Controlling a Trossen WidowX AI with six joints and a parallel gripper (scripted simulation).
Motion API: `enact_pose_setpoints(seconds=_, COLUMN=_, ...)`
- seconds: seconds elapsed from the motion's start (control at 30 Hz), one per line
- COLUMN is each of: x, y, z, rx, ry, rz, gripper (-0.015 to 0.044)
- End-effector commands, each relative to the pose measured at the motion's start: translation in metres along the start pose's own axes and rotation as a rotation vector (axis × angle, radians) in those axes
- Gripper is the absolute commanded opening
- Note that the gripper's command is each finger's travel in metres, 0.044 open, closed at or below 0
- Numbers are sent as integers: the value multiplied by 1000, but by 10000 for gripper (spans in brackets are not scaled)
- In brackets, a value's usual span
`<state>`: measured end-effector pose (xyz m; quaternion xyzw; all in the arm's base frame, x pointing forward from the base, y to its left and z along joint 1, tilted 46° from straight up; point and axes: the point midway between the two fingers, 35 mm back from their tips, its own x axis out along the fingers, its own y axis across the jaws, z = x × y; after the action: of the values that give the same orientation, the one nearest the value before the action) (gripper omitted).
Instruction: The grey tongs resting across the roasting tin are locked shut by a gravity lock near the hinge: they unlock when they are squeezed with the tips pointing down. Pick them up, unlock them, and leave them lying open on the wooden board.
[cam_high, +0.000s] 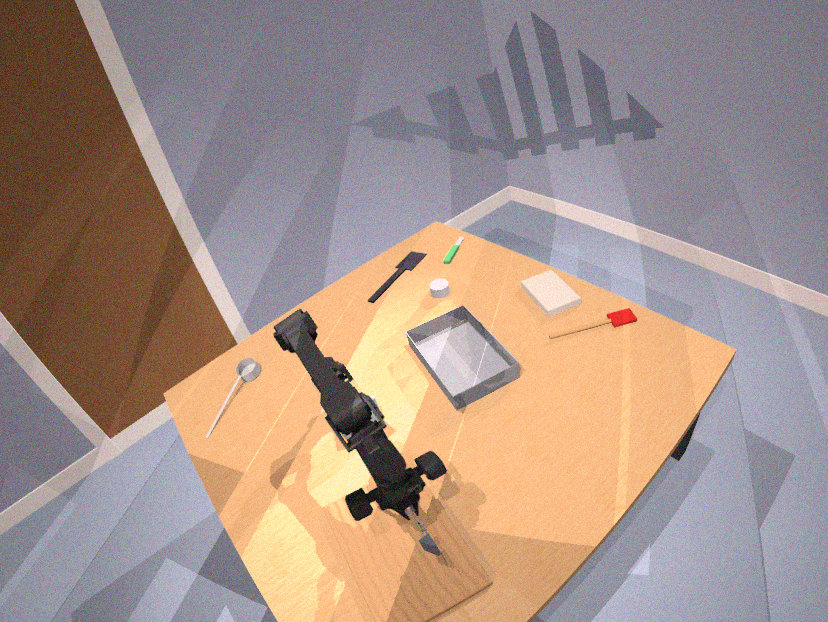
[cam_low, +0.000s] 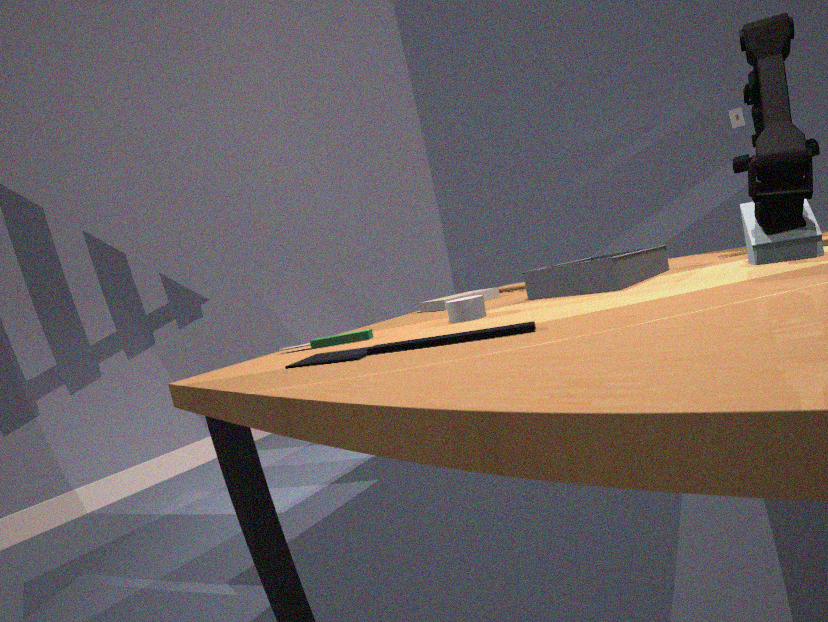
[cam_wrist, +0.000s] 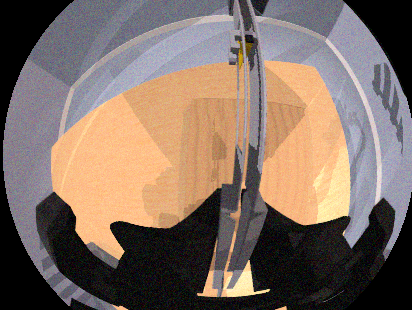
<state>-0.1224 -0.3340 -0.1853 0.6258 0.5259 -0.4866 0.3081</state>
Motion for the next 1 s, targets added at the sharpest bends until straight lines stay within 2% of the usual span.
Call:
enact_pose_setpoints(seconds=0.0, x=-6, y=0, z=4, rx=-3, ry=-69, rz=5, gripper=-150)
enact_pose_setpoints(seconds=0.97, x=-21, y=0, z=-5, rx=-9, ry=-459, rz=4, gripper=-150)
